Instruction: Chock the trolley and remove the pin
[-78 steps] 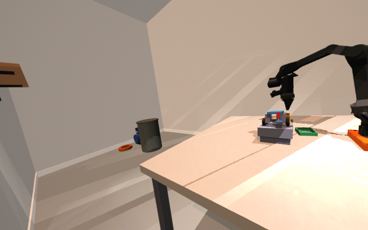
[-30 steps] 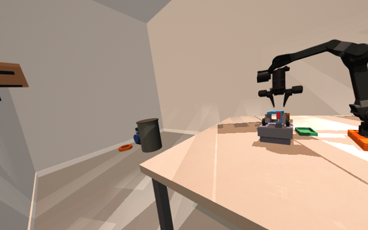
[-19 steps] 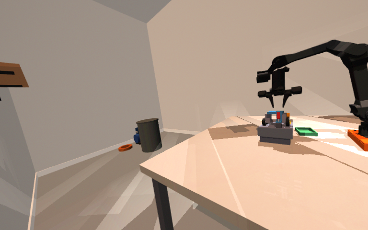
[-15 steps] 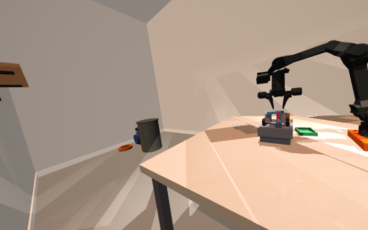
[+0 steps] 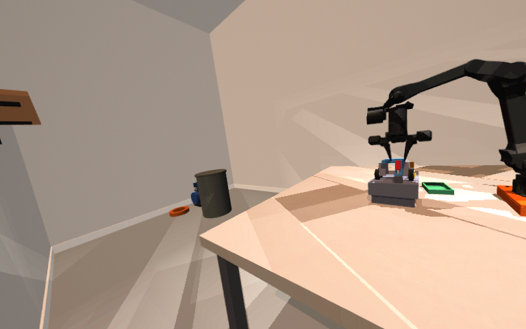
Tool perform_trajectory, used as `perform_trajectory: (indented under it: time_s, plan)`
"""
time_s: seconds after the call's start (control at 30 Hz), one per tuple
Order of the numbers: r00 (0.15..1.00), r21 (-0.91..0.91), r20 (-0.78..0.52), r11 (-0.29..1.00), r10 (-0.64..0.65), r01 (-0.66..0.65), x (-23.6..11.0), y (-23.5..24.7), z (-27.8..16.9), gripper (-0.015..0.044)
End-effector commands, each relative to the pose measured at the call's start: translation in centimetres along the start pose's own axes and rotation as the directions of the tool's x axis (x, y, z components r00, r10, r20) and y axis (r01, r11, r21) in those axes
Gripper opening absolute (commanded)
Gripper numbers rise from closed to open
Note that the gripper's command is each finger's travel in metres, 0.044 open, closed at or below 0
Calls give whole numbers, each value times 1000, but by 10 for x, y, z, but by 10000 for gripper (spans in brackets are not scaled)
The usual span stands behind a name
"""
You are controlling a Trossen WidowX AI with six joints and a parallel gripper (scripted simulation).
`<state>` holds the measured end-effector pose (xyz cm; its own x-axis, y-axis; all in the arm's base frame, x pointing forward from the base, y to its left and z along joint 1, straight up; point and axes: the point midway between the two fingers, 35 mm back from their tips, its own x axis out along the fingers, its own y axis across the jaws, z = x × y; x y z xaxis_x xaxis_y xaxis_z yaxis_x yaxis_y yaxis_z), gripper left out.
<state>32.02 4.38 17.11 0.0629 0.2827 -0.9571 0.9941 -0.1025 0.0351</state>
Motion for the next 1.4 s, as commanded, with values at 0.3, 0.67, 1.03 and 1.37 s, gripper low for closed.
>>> perform_trajectory:
  time_s: [0.3,0.67,1.03,1.37]
  plan:
    - [1000,4,-3,1000,-3,3,18,0,0,190]
    - [1000,4,-4,1000,-3,3,33,0,0,190]
    - [1000,0,-3,1000,1,-1,38,0,0,111]
    - [1000,0,-3,1000,1,-1,38,0,0,25]
